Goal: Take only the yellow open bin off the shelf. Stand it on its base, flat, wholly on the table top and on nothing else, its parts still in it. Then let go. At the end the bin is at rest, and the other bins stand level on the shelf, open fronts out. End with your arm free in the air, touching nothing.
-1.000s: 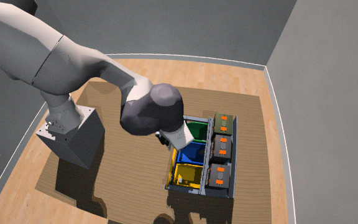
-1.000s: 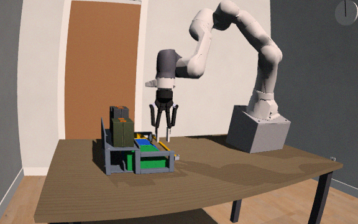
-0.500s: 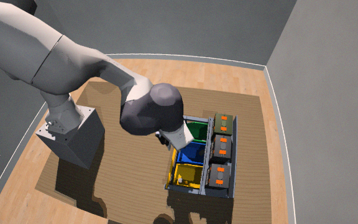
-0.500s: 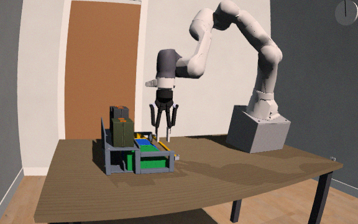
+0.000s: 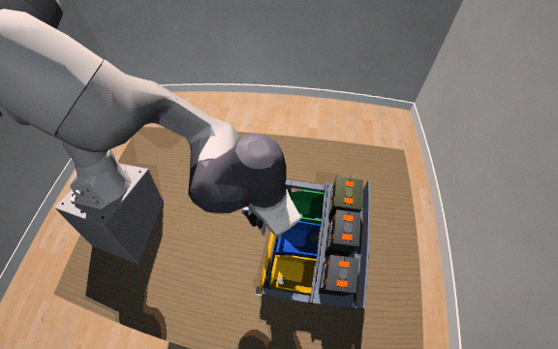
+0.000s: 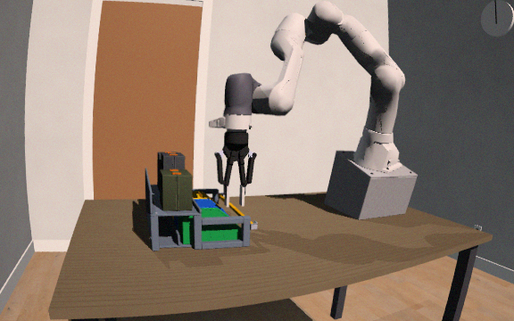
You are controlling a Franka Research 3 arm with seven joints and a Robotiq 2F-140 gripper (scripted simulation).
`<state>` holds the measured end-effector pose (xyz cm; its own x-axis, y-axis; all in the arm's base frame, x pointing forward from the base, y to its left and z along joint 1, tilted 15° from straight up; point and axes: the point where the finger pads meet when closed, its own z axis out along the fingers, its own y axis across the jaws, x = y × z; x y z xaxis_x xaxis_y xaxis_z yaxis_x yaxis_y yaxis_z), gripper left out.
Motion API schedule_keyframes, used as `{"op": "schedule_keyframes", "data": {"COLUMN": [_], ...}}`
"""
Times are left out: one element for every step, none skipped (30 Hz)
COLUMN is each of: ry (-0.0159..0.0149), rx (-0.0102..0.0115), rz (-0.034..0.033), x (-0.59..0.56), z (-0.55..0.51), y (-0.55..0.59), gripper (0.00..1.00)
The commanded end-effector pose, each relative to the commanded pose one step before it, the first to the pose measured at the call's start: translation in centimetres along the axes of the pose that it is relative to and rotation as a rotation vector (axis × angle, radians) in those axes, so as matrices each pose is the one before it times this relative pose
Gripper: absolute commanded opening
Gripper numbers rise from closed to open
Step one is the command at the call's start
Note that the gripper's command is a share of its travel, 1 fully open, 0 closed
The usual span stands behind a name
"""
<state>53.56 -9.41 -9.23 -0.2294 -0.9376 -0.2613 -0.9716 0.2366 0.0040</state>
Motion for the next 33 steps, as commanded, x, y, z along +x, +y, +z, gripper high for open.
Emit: {"op": "schedule_keyframes", "data": {"ry": [-0.00005, 0.0, 0.0, 0.0, 0.0, 0.00009, -0.00002, -0.00002, -0.00002, -0.00002, 0.0, 0.0, 0.0, 0.0, 0.0, 0.0, 0.0, 0.0, 0.0, 0.0, 0.0, 0.0, 0.00009, -0.00002, -0.00002, -0.00002, -0.00002, 0.0, 0.0, 0.0, 0.0, 0.0, 0.0], "rx": [0.00548, 0.0, 0.0, 0.0, 0.0, -0.00319, 0.0008, 0.0008, 0.0008, 0.0008, 0.0, 0.0, 0.0, 0.0, 0.0, 0.0, 0.0, 0.0, 0.0, 0.0, 0.0, 0.0, -0.00361, 0.0009, 0.0009, 0.0009, 0.0009, 0.0, 0.0, 0.0, 0.0, 0.0, 0.0], "rz": [0.00445, 0.0, 0.0, 0.0, 0.0, -0.00365, 0.00091, 0.00091, 0.00091, 0.00091, 0.0, 0.0, 0.0, 0.0, 0.0, 0.0, 0.0, 0.0, 0.0, 0.0, 0.0, 0.0, -0.00411, 0.00103, 0.00103, 0.00103, 0.00103, 0.0, 0.0, 0.0, 0.0, 0.0, 0.0], "x": [0.008, 0.0, 0.0, 0.0, 0.0, -0.005, 0.001, 0.001, 0.001, 0.001, 0.0, 0.0, 0.0, 0.0, 0.0, 0.0, 0.0, 0.0, 0.0, 0.0, 0.0, 0.0, -0.004, 0.002, 0.002, 0.002, 0.002, 0.0, 0.0, 0.0, 0.0, 0.0, 0.0], "z": [-0.011, 0.0, 0.0, 0.0, 0.0, 0.203, 0.197, 0.197, 0.197, 0.197, 0.0, 0.0, 0.0, 0.0, 0.0, 0.0, 0.0, 0.0, 0.0, 0.0, 0.0, 0.0, 0.063, 0.049, 0.049, 0.049, 0.049, 0.0, 0.0, 0.0, 0.0, 0.0, 0.0], "y": [-0.225, 0.0, 0.0, 0.0, 0.0, 0.135, -0.032, -0.032, -0.032, -0.032, 0.0, 0.0, 0.0, 0.0, 0.0, 0.0, 0.0, 0.0, 0.0, 0.0, 0.0, 0.0, 0.119, -0.064, -0.063, -0.063, -0.063, 0.0, 0.0, 0.0, 0.0, 0.0, 0.0], "gripper": [0.28, 0.28, 0.28, 0.28, 0.28, 0.28, 0.28, 0.28, 0.28, 0.28, 0.28, 0.28, 0.28, 0.28, 0.28, 0.28, 0.28, 0.28, 0.28, 0.28, 0.28, 0.28, 0.28, 0.28, 0.28, 0.28, 0.28, 0.28, 0.28, 0.28, 0.28, 0.28, 0.28]}}
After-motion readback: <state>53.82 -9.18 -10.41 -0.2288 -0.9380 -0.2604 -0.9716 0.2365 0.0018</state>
